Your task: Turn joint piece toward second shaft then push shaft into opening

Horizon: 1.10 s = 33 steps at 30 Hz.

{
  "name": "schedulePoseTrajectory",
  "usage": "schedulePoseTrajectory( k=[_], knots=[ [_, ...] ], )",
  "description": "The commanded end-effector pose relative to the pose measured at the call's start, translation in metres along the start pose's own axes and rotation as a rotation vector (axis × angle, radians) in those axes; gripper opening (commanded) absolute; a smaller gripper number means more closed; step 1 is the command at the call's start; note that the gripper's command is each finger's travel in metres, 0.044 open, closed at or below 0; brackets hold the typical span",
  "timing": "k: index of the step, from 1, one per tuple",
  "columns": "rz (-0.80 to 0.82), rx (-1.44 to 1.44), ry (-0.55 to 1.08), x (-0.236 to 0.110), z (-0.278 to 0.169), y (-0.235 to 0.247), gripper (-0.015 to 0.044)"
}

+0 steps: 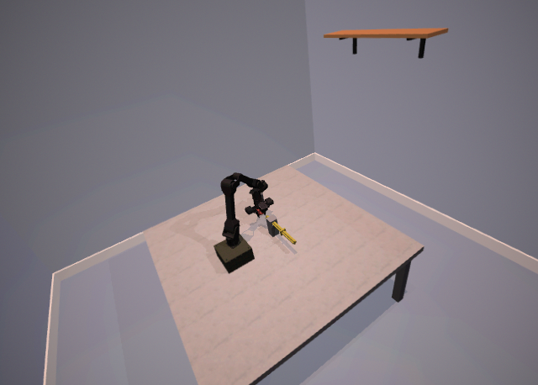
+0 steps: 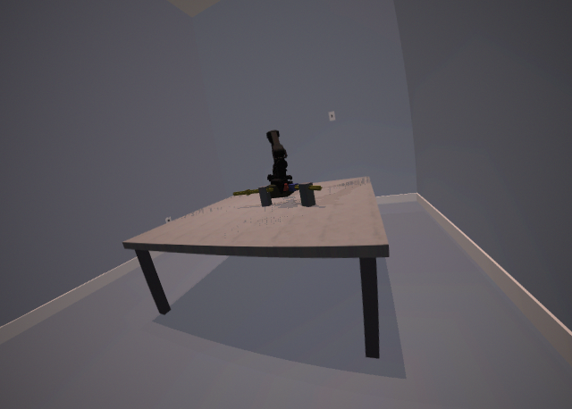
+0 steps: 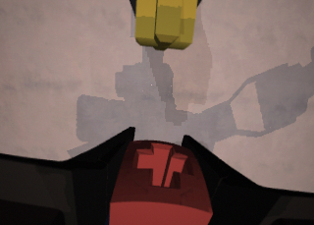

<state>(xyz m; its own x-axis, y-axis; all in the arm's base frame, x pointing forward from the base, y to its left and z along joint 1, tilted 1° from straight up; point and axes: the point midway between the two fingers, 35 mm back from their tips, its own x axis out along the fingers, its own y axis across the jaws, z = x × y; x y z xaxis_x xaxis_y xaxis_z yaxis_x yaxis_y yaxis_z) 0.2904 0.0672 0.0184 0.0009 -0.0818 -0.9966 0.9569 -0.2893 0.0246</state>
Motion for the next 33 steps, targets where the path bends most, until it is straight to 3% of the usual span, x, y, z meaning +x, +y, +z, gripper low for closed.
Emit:
schedulePoseTrajectory(
  k=[1, 18, 20, 25, 30, 33],
  knots=[
    [0.001, -0.001, 0.0, 0.0008, 0.0, 0.0, 0.0182],
    [0.001, -0.001, 0.0, 0.0008, 0.0, 0.0, 0.0182],
    [0.0, 0.0, 0.0, 0.0, 0.0, 0.0, 0.0147],
    [0.0, 0.0, 0.0, 0.0, 0.0, 0.0, 0.0147],
    [0.0, 0.0, 0.0, 0.0, 0.0, 0.0, 0.0016],
    [0.0, 0.0, 0.0, 0.0, 0.0, 0.0, 0.0]
  ],
)
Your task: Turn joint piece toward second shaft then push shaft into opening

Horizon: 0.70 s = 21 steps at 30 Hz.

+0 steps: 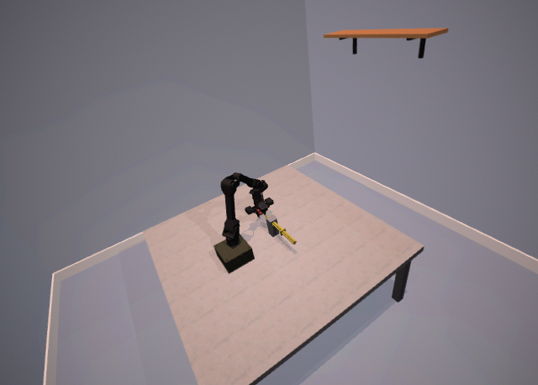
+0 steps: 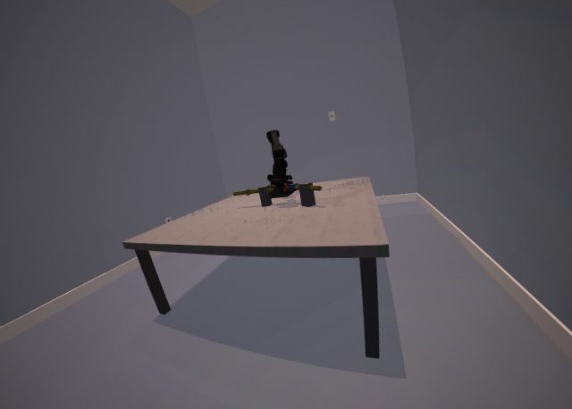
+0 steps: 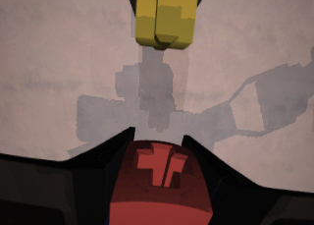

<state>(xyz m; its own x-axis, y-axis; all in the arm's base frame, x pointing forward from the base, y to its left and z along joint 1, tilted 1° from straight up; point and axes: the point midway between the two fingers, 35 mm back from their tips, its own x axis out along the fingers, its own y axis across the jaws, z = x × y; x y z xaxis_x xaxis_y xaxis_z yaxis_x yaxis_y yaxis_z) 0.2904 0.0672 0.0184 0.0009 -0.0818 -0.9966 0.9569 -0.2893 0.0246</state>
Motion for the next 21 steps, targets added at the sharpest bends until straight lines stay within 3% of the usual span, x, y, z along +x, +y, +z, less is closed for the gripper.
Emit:
schedulePoseTrajectory(
  k=[1, 11, 21],
  knots=[
    [0.0, 0.0, 0.0, 0.0, 0.0, 0.0, 0.0],
    [0.004, -0.075, 0.095, 0.0047, -0.0005, 0.0043, 0.0],
    [0.0, -0.08, 0.093, 0.0044, -0.0008, 0.0042, 0.0]
  ],
)
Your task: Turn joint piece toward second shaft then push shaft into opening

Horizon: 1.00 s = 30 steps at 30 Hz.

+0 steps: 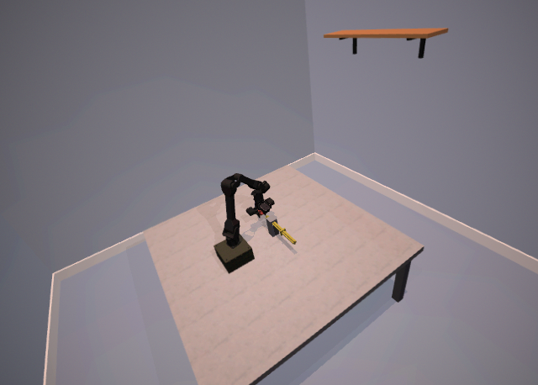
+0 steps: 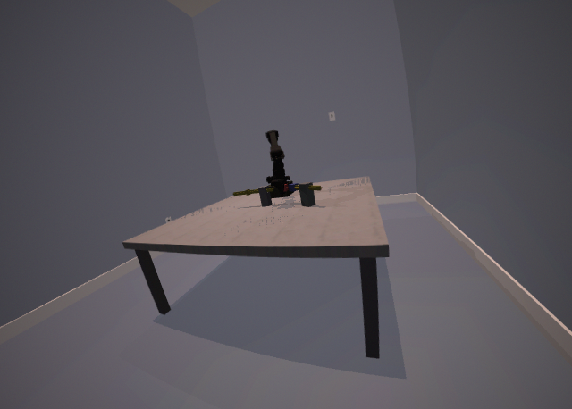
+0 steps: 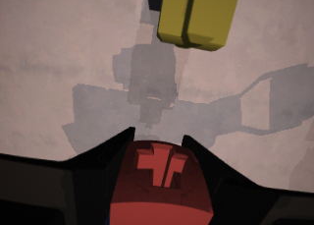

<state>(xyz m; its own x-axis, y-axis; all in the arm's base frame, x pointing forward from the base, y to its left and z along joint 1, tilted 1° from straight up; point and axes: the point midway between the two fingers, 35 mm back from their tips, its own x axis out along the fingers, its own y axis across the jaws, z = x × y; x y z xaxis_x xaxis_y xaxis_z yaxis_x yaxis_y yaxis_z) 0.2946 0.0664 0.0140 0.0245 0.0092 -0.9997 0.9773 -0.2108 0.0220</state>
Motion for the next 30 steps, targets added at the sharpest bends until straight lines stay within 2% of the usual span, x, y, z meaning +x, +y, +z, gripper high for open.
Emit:
schedulePoseTrajectory(
  k=[1, 7, 12, 15, 26, 30],
  knots=[
    [0.0, 0.002, -0.001, -0.0001, 0.0, 0.0, 0.0],
    [0.0, 0.002, -0.001, -0.0001, 0.0, 0.0, 0.0],
    [0.0, 0.002, -0.001, -0.0001, 0.0, 0.0, 0.0131],
    [0.0, 0.002, -0.001, -0.0001, 0.0, 0.0, 0.0147],
    [0.0, 0.002, -0.001, -0.0001, 0.0, 0.0, 0.0436],
    [0.0, 0.002, -0.001, -0.0001, 0.0, 0.0, 0.044]
  ],
)
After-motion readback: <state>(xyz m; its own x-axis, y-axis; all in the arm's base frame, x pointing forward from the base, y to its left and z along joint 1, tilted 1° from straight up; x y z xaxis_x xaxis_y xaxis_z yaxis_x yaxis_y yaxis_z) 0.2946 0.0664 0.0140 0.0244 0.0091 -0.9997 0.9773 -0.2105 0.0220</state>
